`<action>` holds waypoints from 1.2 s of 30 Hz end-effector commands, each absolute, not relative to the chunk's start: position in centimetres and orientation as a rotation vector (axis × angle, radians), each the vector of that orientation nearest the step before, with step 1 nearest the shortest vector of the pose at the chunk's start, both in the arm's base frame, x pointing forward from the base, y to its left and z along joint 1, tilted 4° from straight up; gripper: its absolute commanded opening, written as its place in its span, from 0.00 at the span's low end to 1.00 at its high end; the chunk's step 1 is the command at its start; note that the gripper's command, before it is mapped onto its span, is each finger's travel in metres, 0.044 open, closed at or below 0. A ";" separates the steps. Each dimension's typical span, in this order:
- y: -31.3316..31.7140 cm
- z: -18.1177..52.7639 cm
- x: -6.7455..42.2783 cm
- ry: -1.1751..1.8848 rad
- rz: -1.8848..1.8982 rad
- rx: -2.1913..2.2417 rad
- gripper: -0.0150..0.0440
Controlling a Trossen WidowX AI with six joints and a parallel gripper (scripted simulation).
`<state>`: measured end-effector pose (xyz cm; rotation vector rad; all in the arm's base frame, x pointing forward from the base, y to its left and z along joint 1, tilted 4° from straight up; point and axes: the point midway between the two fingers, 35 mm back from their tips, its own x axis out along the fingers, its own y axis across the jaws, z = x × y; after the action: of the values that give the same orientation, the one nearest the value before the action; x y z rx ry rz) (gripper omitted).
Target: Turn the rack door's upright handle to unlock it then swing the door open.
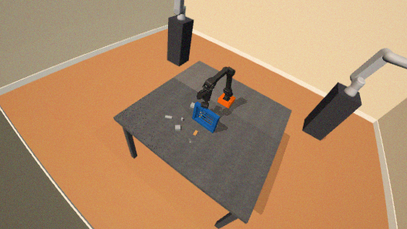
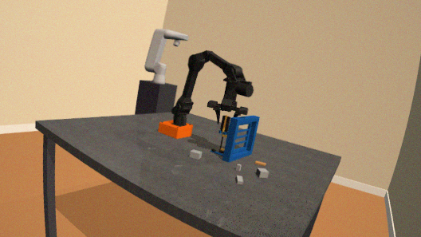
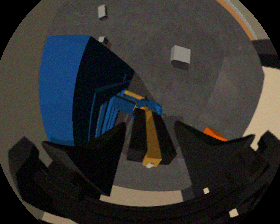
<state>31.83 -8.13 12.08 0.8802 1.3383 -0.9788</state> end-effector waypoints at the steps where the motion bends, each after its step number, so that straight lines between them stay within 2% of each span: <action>1: -8.0 12.1 32.0 1.411 -0.804 0.714 0.73; 19: -8.0 12.1 32.0 1.574 -0.114 0.020 0.73; 36: -8.0 12.1 32.0 1.517 0.552 -0.636 0.73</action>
<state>31.96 -8.06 12.08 -0.5055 1.5492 0.4150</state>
